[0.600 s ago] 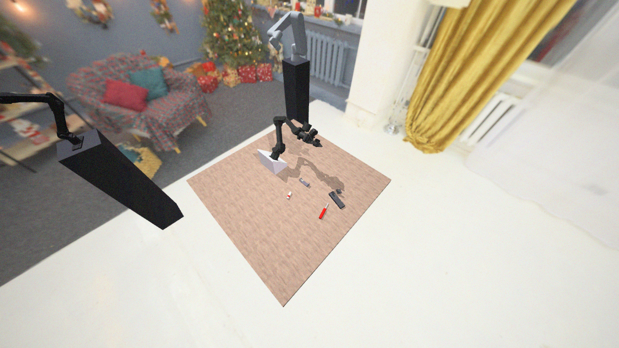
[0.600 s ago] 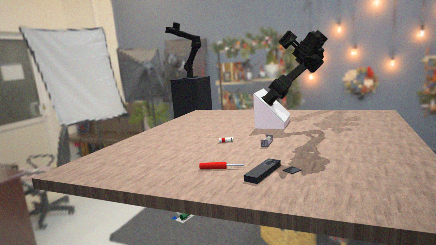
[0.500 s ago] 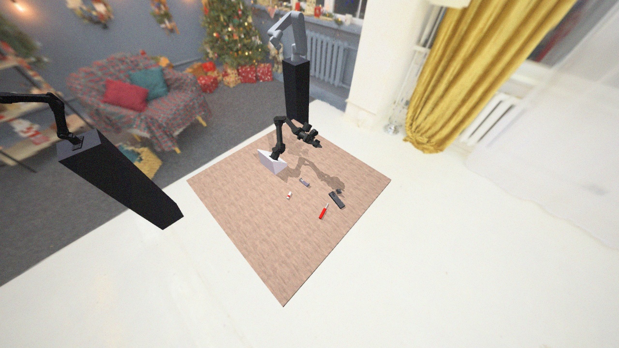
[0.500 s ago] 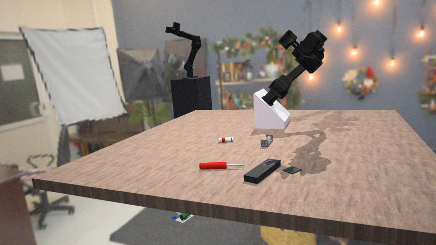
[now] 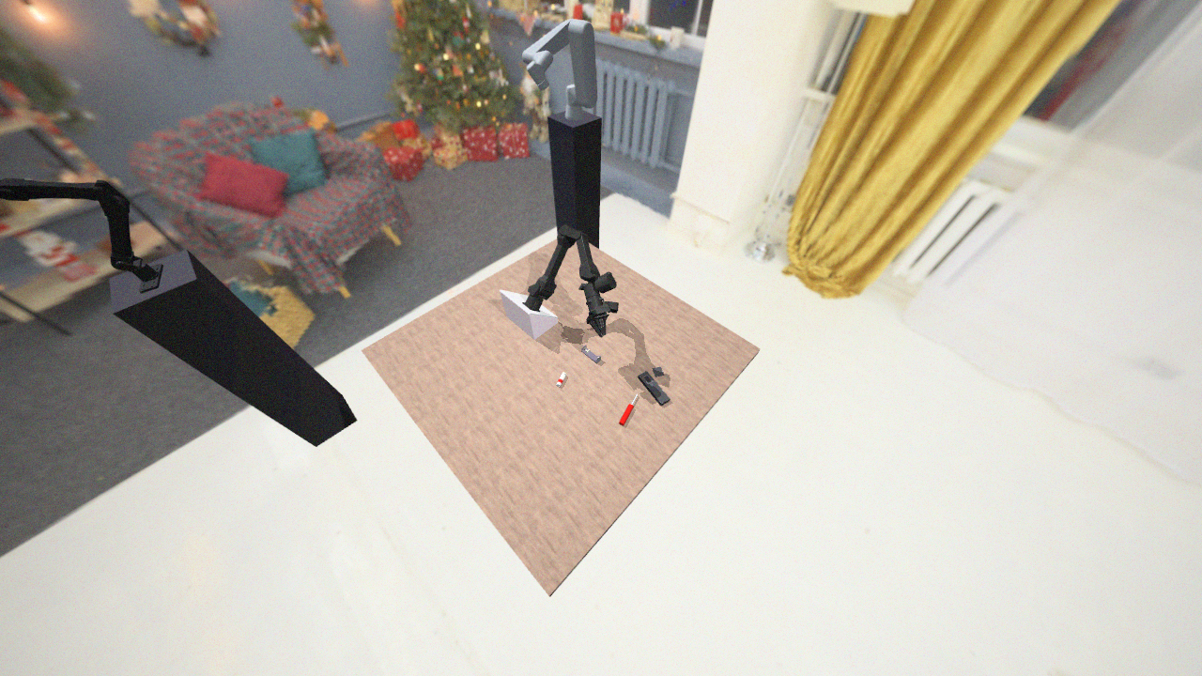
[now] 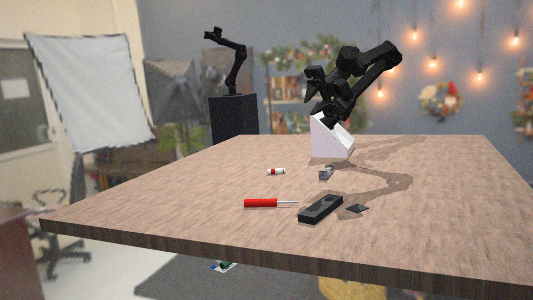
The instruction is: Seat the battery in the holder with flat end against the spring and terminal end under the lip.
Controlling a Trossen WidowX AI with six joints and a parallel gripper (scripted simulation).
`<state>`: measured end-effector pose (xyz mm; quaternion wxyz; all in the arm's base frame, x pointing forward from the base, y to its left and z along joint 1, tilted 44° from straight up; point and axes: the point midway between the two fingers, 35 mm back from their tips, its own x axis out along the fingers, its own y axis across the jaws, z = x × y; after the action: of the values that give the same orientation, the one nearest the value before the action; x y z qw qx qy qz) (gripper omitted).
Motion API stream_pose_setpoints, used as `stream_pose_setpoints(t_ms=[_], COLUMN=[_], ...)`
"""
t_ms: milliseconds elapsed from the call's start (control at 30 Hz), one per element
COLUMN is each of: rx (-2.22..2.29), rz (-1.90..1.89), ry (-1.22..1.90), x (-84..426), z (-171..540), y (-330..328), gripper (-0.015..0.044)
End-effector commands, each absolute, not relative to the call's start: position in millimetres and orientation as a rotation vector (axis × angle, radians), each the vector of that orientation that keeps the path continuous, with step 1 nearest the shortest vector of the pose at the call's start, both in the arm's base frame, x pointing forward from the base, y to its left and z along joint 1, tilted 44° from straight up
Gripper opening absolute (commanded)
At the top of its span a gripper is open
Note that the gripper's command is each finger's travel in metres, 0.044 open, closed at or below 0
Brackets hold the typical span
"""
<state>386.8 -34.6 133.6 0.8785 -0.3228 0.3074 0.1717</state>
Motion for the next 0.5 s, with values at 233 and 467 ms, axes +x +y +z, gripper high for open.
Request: stream_pose_setpoints(t_ms=[233,467], rx=[-0.949,-0.999], rz=[0.946,1.403], ry=[0.759,0.583], x=[383,355], z=[18,-61], y=[-47,-46], gripper=[0.0223,0.0223])
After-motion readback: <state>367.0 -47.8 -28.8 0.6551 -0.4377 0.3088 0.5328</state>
